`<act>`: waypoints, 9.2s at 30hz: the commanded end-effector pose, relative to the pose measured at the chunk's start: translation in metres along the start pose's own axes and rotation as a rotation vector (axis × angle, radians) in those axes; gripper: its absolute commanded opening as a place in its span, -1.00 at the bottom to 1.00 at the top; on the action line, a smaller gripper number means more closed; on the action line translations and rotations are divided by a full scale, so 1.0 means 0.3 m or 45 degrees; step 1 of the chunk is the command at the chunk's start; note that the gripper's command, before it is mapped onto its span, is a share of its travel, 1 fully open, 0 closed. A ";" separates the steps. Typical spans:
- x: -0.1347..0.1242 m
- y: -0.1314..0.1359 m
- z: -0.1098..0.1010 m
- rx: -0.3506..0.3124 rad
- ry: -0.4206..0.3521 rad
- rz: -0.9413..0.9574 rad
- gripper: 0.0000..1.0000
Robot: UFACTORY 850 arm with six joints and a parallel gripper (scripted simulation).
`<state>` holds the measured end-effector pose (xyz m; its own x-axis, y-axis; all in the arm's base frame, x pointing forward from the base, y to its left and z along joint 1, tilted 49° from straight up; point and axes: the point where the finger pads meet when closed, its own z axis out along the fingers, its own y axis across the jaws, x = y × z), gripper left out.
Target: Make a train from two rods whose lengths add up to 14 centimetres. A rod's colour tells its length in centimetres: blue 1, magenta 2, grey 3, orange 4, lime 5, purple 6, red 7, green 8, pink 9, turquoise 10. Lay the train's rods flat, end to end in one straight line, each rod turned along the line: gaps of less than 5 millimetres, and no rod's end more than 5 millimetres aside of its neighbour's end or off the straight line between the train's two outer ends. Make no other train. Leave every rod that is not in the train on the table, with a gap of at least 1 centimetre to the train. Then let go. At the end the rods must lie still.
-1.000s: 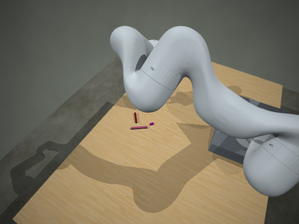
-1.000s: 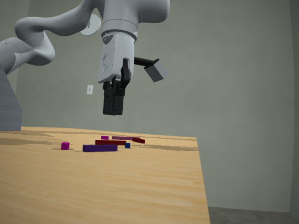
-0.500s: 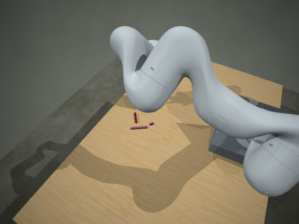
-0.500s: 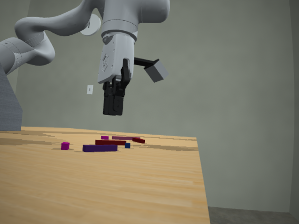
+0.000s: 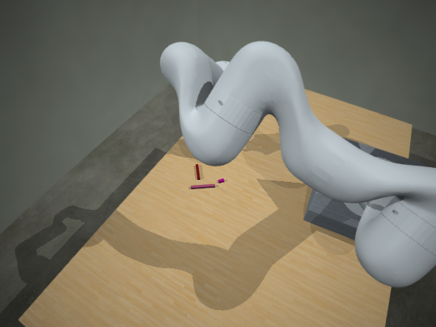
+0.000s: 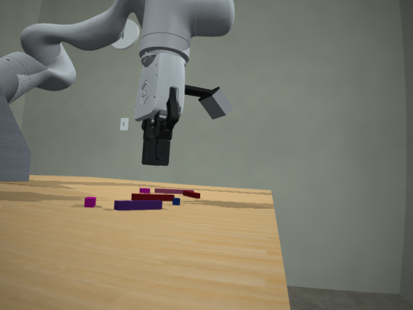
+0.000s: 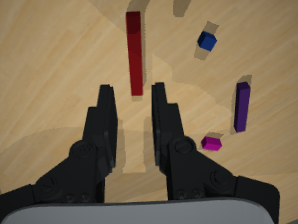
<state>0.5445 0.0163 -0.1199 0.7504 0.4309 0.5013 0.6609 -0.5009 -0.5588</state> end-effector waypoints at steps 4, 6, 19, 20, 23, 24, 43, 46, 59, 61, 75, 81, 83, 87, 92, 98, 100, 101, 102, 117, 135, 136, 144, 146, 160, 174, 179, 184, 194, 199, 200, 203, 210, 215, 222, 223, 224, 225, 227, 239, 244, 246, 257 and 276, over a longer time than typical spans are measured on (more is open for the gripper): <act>0.002 0.003 0.033 -0.002 0.001 -0.001 -0.51; 0.002 0.003 0.044 -0.002 0.001 -0.001 -0.51; 0.003 0.004 0.099 -0.002 0.001 -0.001 -0.51; 0.003 0.004 0.103 -0.002 0.001 -0.001 -0.51; 0.003 0.004 0.114 -0.002 0.001 -0.001 -0.51; 0.003 0.004 0.114 -0.002 0.001 -0.001 -0.51; 0.004 0.005 0.135 -0.002 0.001 -0.001 -0.51; 0.004 0.005 0.135 -0.002 0.001 -0.001 -0.51; 0.004 0.005 0.135 -0.002 0.001 -0.001 -0.51; 0.004 0.005 0.135 -0.002 0.001 -0.001 -0.51; 0.004 0.005 0.135 -0.002 0.001 -0.001 -0.51; 0.004 0.005 0.135 -0.002 0.001 -0.001 -0.51; 0.004 0.006 0.135 -0.002 0.001 -0.001 -0.51; 0.005 0.007 0.135 -0.002 0.001 -0.001 -0.51; 0.005 0.007 0.135 -0.002 0.001 -0.001 -0.51; 0.005 0.007 0.135 -0.002 0.001 -0.001 -0.51; 0.005 0.007 0.135 -0.002 0.001 -0.001 -0.51; 0.005 0.007 0.135 -0.002 0.001 -0.001 -0.51; 0.005 0.007 0.135 -0.002 0.001 -0.001 -0.51; 0.005 0.007 0.135 -0.002 0.001 -0.001 -0.51; 0.005 0.007 0.139 -0.002 0.001 -0.001 -0.51; 0.005 0.007 0.141 -0.002 0.001 -0.001 -0.51; 0.006 0.007 0.156 -0.002 0.001 -0.001 -0.51; 0.006 0.007 0.161 -0.002 0.001 -0.001 -0.51; 0.006 0.007 0.182 -0.002 0.001 -0.001 -0.51; 0.006 0.007 0.182 -0.002 0.001 -0.001 -0.51; 0.006 0.007 0.182 -0.002 0.001 -0.001 -0.51; 0.006 0.007 0.182 -0.002 0.001 -0.001 -0.51; 0.006 0.007 0.182 -0.002 0.001 -0.001 -0.51; 0.006 0.007 0.182 -0.002 0.001 -0.001 -0.92; 0.006 0.007 0.182 -0.002 0.001 -0.001 -0.92; 0.006 0.007 0.182 -0.002 0.001 -0.001 -0.92; 0.006 0.007 0.182 -0.002 0.001 -0.001 -0.92; 0.006 0.007 0.182 -0.002 0.001 -0.001 -0.92; 0.006 0.007 0.182 -0.002 0.001 -0.001 -0.92; 0.006 0.007 0.182 -0.002 0.001 -0.001 -0.92; 0.006 0.007 0.182 -0.002 0.001 -0.001 -0.92; 0.006 0.007 0.182 -0.002 0.001 -0.001 -0.92; 0.006 0.007 0.182 -0.002 0.001 -0.001 -0.92; 0.005 0.007 0.089 -0.002 0.001 -0.001 -0.92; 0.005 0.007 -0.037 -0.002 0.001 -0.001 -0.92; 0.005 0.007 -0.037 -0.002 0.001 -0.001 -0.92; 0.005 0.007 -0.151 -0.002 0.001 -0.001 -0.92; -0.161 -0.012 -0.155 -0.005 0.000 -0.387 -0.92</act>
<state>0.5222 -0.0285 -0.1032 0.6324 0.5142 0.5793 0.7746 -0.4167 -0.4758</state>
